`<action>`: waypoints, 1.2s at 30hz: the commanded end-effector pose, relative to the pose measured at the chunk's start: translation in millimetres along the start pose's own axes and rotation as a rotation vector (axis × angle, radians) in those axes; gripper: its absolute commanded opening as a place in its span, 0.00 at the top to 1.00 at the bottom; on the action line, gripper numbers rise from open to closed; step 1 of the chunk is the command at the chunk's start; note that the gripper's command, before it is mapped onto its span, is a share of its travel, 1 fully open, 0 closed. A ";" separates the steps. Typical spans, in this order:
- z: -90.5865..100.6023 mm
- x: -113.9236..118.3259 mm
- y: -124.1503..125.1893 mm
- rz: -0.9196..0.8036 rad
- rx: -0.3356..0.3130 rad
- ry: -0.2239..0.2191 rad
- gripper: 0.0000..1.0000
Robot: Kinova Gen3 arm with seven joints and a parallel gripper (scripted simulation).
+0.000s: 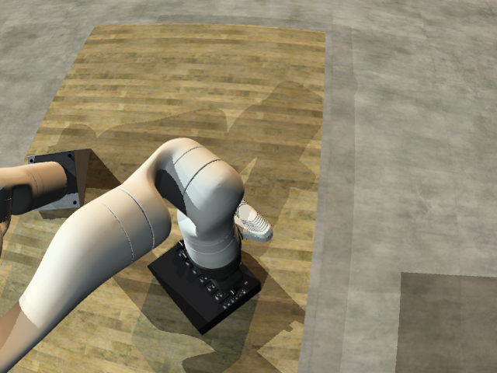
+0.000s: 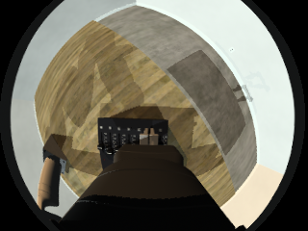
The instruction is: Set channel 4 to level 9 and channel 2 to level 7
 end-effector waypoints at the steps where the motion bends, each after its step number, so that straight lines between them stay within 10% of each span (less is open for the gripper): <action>1: 1.0 0.4 -1.7 -0.002 0.001 -0.002 1.00; 36: 1.0 -3.9 -18.6 -0.002 0.001 -0.002 1.00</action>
Point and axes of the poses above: the point where the finger pads meet when closed, its own z axis back along the fingers, its own x axis across the jaws, y = z × x, the point moved 3 cm from there along z, back along the fingers, and after that the axes turned 14 degrees about z, right-handed, at the moved point
